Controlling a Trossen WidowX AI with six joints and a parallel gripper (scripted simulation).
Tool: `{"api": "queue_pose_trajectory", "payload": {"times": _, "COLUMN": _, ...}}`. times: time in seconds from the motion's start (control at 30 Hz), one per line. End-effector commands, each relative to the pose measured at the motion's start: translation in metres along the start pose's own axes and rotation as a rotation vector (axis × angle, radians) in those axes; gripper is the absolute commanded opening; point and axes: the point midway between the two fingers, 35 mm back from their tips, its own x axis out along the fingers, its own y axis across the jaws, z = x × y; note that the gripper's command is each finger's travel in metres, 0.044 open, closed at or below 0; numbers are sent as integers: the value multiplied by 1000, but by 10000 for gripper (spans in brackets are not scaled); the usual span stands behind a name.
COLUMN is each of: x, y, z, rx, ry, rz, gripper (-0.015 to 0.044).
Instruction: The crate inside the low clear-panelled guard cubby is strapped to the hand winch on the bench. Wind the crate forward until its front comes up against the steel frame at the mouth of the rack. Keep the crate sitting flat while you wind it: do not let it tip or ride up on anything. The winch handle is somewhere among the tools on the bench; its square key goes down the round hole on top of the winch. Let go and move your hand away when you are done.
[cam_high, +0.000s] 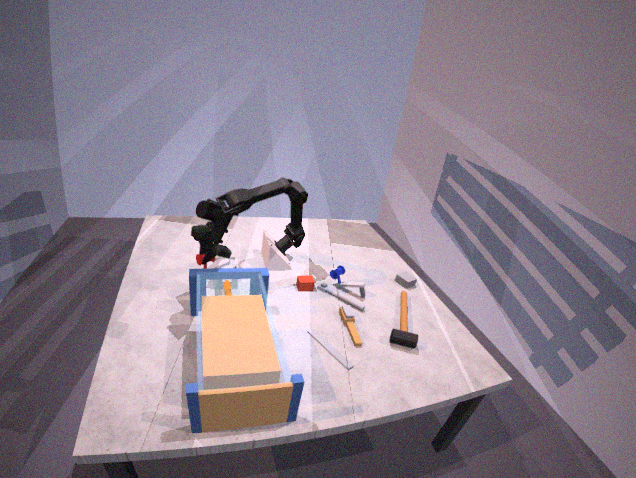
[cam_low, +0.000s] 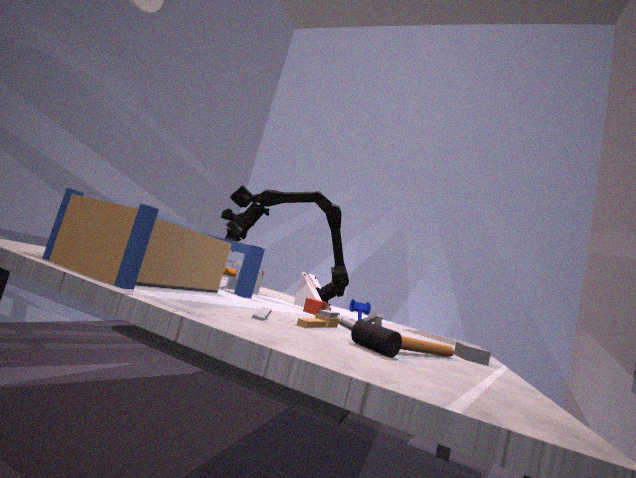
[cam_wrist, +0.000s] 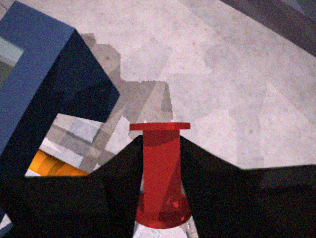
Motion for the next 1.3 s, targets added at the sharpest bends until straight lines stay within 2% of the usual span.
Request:
{"api": "queue_pose_trajectory", "payload": {"times": 0.0, "x": 2, "y": 26, "z": -12, "rx": -19, "ry": 33, "rz": 41, "gripper": 0}}
{"api": "queue_pose_trajectory", "payload": {"times": 1.27, "x": -15, "y": 64, "z": -44, "rx": -18, "ry": 37, "rz": 43, "gripper": 0}}
